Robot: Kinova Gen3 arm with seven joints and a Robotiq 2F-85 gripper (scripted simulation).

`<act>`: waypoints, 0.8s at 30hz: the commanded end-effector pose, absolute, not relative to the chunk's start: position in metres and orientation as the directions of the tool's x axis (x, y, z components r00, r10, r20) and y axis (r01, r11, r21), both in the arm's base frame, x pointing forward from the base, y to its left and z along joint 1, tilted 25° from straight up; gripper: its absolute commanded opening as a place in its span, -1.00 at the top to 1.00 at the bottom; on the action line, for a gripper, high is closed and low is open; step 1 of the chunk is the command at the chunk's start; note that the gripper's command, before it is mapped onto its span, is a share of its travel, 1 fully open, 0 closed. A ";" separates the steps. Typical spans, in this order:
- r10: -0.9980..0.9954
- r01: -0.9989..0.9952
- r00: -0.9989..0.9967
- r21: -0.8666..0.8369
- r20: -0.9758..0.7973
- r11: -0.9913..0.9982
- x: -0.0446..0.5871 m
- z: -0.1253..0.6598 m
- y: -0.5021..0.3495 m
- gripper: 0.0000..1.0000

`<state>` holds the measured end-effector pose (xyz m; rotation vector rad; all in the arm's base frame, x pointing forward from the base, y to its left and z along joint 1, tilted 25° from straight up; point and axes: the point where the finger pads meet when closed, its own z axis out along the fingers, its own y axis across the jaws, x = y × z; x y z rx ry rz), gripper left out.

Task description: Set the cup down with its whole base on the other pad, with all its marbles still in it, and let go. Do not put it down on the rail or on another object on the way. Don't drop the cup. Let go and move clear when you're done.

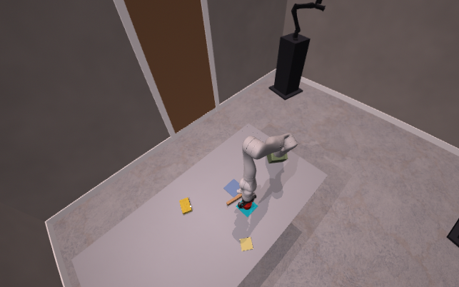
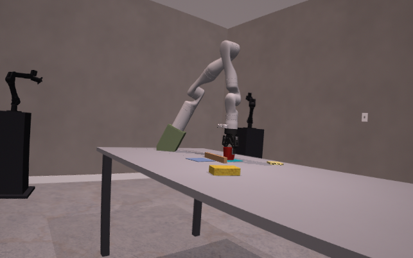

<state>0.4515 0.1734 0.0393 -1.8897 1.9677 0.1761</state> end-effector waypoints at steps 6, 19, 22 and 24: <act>-0.929 -0.979 -0.002 -0.187 -0.371 0.076 0.452 0.040 0.173 -1.00; -0.929 -0.979 -0.002 -0.187 -0.371 0.076 0.447 0.062 0.164 -1.00; -0.929 -0.979 -0.002 -0.187 -0.371 0.076 0.445 0.072 0.160 -1.00; -0.929 -0.979 -0.002 -0.187 -0.371 0.076 0.443 0.079 0.158 -1.00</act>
